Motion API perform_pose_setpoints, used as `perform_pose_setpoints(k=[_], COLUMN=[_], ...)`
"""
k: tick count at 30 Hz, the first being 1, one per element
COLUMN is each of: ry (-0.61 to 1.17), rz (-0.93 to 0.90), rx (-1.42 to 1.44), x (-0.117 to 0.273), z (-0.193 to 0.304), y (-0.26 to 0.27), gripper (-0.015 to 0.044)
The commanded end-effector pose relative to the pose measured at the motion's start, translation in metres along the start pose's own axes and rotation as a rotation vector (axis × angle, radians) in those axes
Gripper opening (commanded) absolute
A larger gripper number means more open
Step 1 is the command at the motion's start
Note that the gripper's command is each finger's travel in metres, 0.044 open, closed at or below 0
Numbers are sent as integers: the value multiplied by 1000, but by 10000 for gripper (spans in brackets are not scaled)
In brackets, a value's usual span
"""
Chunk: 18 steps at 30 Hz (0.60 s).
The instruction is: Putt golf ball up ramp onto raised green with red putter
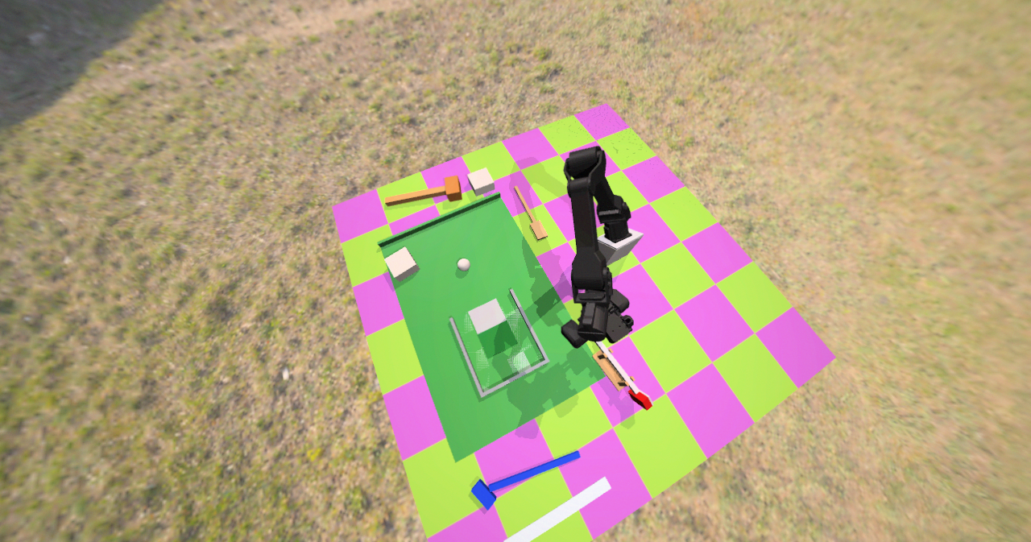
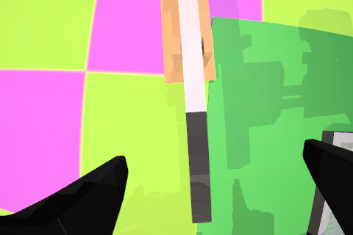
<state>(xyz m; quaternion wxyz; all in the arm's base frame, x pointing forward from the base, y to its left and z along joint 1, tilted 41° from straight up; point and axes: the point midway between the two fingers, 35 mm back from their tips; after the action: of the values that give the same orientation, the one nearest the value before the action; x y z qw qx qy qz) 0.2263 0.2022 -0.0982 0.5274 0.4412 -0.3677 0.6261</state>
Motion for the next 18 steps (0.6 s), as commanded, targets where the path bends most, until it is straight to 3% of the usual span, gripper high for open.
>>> perform_pose_setpoints(k=[1, 18], ry=[86, 87], rz=[-35, -35], rx=[-32, -32], x=[-7, -29], z=[20, 28], y=[8, 6], gripper=[440, 440])
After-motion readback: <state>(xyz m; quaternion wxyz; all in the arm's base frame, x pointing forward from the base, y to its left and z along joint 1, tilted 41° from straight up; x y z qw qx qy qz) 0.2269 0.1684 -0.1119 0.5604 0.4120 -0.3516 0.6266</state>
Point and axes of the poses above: the point midway between the two fingers, 35 mm back from their tips, its own x axis back along the fingers, its own y axis across the jaws, z = x × y, and after that the axes turned 3 degrees about -x, right-handed
